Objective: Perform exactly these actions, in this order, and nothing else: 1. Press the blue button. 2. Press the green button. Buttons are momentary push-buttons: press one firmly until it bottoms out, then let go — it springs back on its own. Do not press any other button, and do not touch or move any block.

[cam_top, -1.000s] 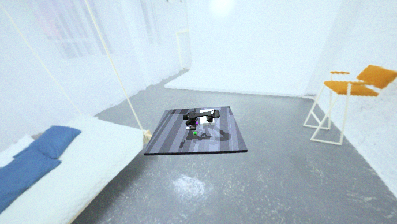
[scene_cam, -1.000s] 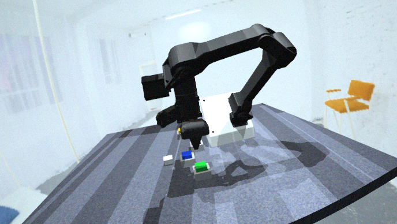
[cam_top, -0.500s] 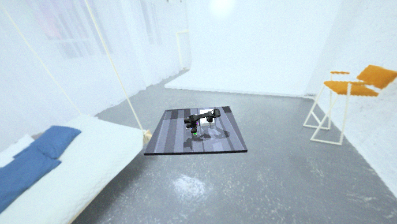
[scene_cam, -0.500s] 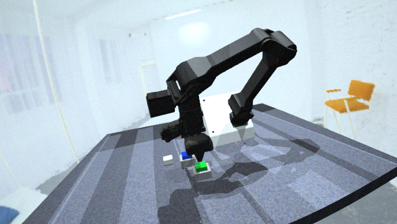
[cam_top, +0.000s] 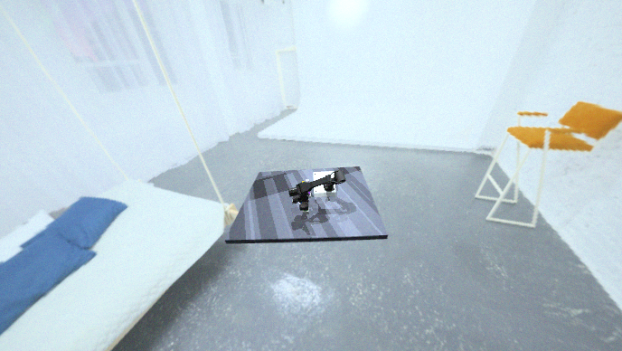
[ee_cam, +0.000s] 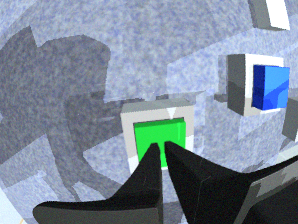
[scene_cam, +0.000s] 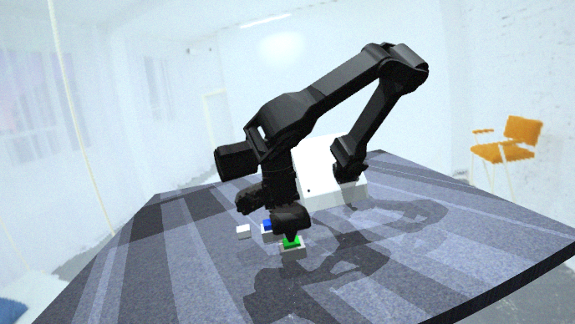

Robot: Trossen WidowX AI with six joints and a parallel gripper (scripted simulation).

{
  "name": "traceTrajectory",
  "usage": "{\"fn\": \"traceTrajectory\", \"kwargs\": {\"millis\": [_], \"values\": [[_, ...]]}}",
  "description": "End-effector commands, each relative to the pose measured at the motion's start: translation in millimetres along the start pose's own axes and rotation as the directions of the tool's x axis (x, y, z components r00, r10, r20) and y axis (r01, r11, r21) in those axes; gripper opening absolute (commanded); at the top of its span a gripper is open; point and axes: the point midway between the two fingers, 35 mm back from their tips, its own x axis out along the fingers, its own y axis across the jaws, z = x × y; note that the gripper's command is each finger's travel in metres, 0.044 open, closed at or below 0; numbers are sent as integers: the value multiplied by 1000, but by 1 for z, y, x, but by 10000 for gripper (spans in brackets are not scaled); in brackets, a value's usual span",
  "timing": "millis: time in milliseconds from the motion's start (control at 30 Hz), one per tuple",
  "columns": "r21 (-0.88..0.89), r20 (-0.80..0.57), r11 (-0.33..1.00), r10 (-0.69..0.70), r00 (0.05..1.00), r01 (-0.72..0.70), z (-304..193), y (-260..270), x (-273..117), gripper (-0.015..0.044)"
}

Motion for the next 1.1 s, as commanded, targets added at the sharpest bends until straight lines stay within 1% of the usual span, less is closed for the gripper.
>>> {"fn": "traceTrajectory", "kwargs": {"millis": [0,433,500,600,700,767,967,1067], "values": [[4,1,1000,-3,1000,3,0,-1,1,20],[4,1,1000,-3,1000,3,0,-1,1,20],[1,0,1000,-2,1000,2,0,0,-6,20],[4,0,1000,-5,1000,5,0,-1,-29,20],[4,0,1000,-5,1000,5,0,-1,-31,20],[4,1,1000,-7,1000,7,5,-1,-36,72],[4,1,1000,-10,1000,10,41,-4,-86,230],[4,1,1000,-8,1000,8,45,-5,-92,309]]}}
